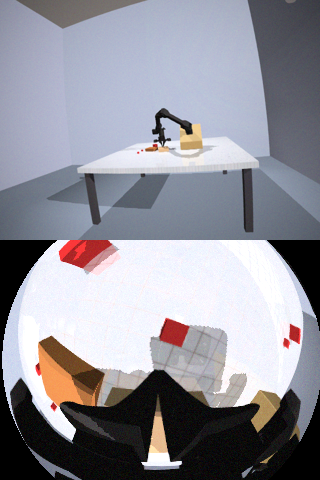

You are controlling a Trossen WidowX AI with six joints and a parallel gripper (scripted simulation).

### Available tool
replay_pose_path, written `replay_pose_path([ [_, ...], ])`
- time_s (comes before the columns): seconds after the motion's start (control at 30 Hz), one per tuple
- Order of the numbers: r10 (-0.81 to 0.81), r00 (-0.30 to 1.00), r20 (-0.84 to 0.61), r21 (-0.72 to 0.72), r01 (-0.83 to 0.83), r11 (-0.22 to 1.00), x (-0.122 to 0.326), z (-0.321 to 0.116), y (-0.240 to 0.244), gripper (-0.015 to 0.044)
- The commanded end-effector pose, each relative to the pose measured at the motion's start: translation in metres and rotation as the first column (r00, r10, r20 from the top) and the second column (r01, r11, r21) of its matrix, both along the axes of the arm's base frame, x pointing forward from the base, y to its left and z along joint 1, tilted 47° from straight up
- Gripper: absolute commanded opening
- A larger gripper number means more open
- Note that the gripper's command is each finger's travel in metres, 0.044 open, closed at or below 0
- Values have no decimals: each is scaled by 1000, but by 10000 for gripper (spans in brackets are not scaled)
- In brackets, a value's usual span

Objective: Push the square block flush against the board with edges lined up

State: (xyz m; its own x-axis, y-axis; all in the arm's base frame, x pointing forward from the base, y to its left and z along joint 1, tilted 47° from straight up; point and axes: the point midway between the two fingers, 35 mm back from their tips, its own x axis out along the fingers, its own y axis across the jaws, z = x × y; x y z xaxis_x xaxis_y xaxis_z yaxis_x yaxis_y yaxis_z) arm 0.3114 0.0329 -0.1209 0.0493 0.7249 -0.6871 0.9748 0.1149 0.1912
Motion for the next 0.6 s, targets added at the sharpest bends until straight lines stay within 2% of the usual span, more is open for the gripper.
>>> replay_pose_path([
  [0.0,-4,1000,-4,6,4,1000,-2,4,4,0],
  [0.57,-4,1000,-5,6,4,1000,-7,21,22,0],
])
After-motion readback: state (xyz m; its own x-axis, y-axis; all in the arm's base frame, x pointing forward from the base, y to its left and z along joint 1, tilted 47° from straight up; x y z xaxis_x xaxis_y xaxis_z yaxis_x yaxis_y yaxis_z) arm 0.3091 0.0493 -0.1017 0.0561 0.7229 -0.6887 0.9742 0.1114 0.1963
